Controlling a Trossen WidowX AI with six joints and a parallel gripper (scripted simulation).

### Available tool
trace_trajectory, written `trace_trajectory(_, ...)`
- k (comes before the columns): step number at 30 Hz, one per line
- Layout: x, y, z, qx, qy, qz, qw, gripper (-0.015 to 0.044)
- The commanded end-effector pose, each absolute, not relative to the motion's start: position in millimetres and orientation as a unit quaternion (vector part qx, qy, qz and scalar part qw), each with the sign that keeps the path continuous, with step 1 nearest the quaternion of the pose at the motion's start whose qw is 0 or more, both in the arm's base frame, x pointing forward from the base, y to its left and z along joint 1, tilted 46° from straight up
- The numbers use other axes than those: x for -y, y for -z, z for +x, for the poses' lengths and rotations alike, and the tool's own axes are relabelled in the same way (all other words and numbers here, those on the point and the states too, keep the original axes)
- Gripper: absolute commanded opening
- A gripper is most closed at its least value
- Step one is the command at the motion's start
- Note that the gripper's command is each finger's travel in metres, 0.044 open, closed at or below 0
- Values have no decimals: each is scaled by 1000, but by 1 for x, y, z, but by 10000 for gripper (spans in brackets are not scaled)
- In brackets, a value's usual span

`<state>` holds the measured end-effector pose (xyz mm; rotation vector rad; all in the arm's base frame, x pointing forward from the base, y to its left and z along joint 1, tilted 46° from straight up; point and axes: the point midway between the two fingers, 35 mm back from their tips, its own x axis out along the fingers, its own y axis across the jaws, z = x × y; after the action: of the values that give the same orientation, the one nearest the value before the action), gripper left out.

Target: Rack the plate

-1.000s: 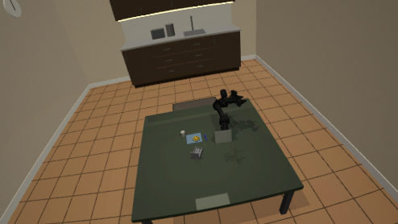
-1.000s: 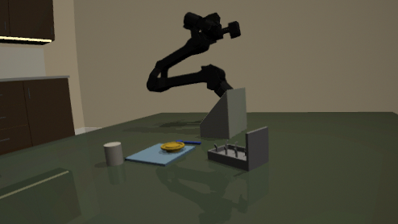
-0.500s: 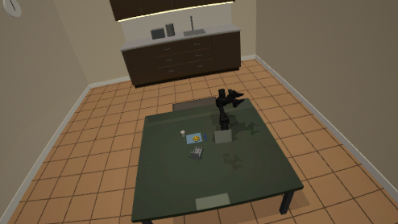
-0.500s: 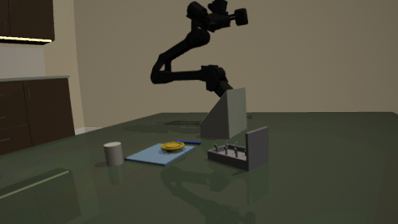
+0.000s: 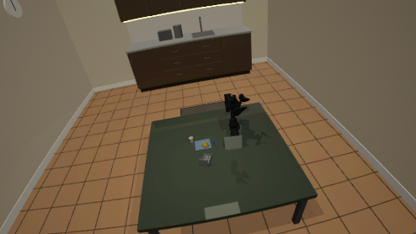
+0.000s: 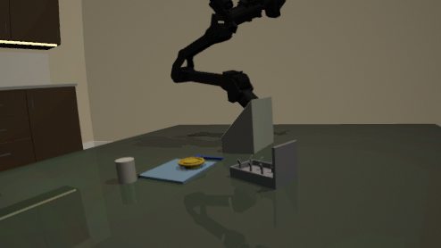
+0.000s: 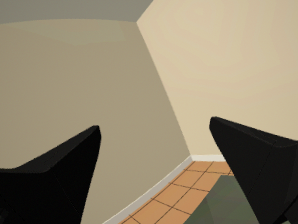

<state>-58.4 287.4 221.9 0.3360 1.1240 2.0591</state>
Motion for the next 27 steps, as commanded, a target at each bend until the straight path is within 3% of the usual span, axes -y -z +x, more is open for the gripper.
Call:
trace_trajectory(1, -302, -213, -36, -453, -768, 145, 429, 400)
trace_trajectory(27, -305, -122, 136, -504, -475, 143, 707, 400)
